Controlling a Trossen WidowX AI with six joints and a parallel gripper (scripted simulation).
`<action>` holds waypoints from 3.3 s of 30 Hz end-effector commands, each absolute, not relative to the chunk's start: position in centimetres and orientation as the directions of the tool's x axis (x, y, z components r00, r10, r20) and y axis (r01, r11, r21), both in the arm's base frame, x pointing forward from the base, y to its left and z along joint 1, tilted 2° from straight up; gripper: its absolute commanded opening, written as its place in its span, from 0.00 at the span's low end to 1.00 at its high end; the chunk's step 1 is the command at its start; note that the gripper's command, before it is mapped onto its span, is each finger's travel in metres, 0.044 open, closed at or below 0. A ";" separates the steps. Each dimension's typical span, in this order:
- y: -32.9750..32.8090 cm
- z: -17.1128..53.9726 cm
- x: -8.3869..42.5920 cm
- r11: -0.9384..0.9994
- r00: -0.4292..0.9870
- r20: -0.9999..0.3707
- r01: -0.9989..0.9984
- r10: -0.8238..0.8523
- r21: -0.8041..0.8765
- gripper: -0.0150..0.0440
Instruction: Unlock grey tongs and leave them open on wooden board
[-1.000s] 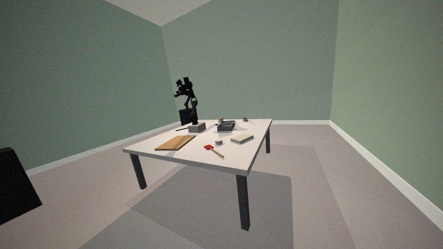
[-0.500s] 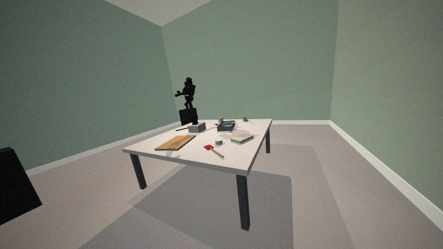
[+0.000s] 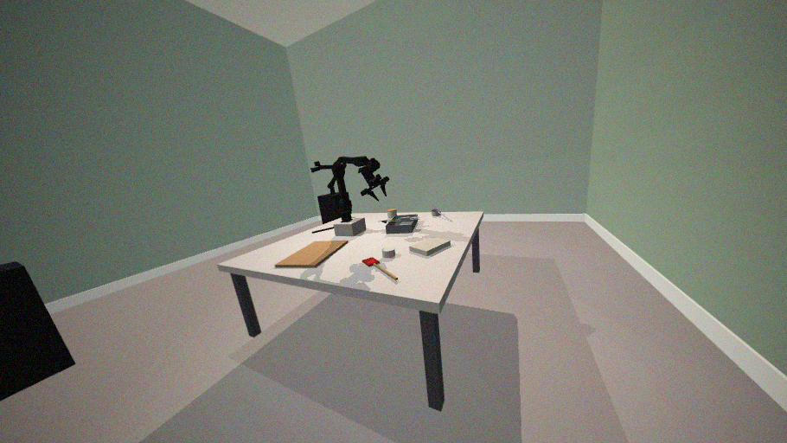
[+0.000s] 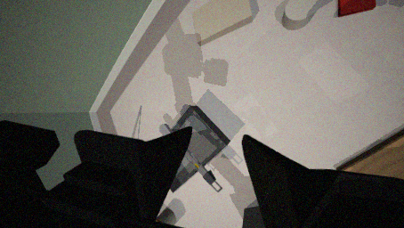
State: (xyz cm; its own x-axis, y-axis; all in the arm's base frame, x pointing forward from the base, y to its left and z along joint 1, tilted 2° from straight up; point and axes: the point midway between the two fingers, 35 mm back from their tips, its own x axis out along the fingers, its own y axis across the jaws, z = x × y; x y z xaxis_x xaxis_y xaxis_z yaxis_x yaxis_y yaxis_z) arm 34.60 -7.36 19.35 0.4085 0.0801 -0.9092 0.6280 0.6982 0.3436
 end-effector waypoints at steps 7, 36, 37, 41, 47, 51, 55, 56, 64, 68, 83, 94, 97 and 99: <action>5.6 7.7 35.9 0.919 0.015 -0.920 -0.048 0.391 0.390 0.69; 9.7 2.5 34.1 0.836 -0.150 -0.881 -0.279 0.448 0.472 0.69; 9.8 2.3 34.1 0.836 -0.150 -0.881 -0.279 0.448 0.472 0.69; 10.1 1.7 34.1 0.836 -0.150 -0.881 -0.279 0.448 0.473 0.69; 10.6 0.8 34.0 0.836 -0.150 -0.881 -0.279 0.448 0.473 0.69; 10.9 0.3 33.9 0.836 -0.150 -0.881 -0.279 0.449 0.473 0.69; 11.2 -0.3 33.8 0.836 -0.150 -0.881 -0.279 0.449 0.473 0.69; 11.2 -0.5 33.7 0.836 -0.150 -0.881 -0.279 0.449 0.473 0.69; 11.8 -1.6 33.5 0.835 -0.151 -0.881 -0.279 0.449 0.474 0.69; 12.1 -2.2 33.3 0.835 -0.151 -0.880 -0.279 0.450 0.474 0.69; 12.5 -3.0 33.2 0.835 -0.148 -0.882 -0.285 0.447 0.471 0.43; 12.5 -3.0 33.2 0.835 -0.148 -0.882 -0.285 0.447 0.471 0.17; 12.5 -2.7 33.2 0.835 -0.148 -0.882 -0.284 0.448 0.471 0.04; 12.6 -1.3 33.3 0.835 -0.148 -0.882 -0.283 0.448 0.472 0.00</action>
State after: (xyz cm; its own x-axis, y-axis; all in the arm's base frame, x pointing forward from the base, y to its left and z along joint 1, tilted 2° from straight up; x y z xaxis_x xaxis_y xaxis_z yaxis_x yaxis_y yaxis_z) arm 32.98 12.46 -2.80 -0.1582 0.4453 -0.8813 -0.2780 0.8364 0.4725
